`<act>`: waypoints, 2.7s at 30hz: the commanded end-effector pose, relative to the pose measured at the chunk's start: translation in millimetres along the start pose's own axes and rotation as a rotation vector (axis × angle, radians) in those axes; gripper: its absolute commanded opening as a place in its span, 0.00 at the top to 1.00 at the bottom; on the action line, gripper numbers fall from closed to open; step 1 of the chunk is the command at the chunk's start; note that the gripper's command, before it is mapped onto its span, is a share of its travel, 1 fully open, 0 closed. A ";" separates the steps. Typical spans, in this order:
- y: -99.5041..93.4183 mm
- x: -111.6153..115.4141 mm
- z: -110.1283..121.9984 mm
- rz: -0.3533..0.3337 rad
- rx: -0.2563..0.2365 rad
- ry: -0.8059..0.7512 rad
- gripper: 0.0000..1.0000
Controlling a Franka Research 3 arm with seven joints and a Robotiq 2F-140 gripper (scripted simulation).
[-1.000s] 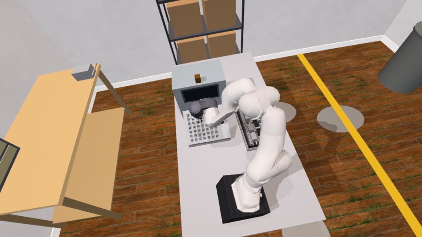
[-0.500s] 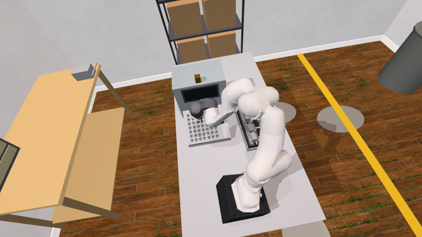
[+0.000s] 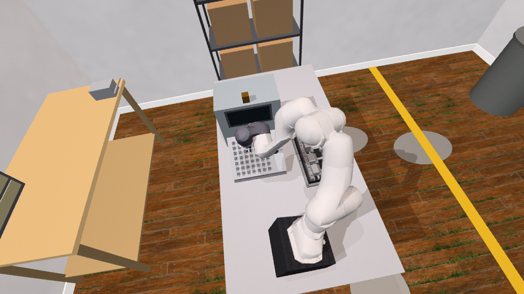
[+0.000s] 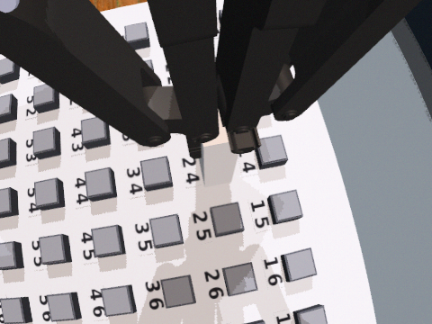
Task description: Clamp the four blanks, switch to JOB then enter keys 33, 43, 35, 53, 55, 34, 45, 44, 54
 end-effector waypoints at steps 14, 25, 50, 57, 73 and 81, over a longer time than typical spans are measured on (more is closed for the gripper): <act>2.0 -0.4 -0.6 -0.003 0.000 0.004 1.00; 2.0 -0.4 -0.6 -0.003 0.000 0.004 1.00; -23.6 -0.5 -0.6 -0.003 0.000 0.004 1.00; -32.5 -0.5 -0.6 -0.003 0.000 0.004 1.00; -34.4 -15.6 13.2 -0.003 0.000 0.004 1.00; -34.4 -35.4 31.1 -0.003 0.000 0.004 1.00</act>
Point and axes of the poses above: the point where the finger pads meet when closed, its own y axis out along the fingers, its own z axis across the jaws, x = y × z, the point moved 6 cm from there along -y, back along the fingers, and after that the axes turned 3 degrees about y, right-handed, at the moved point
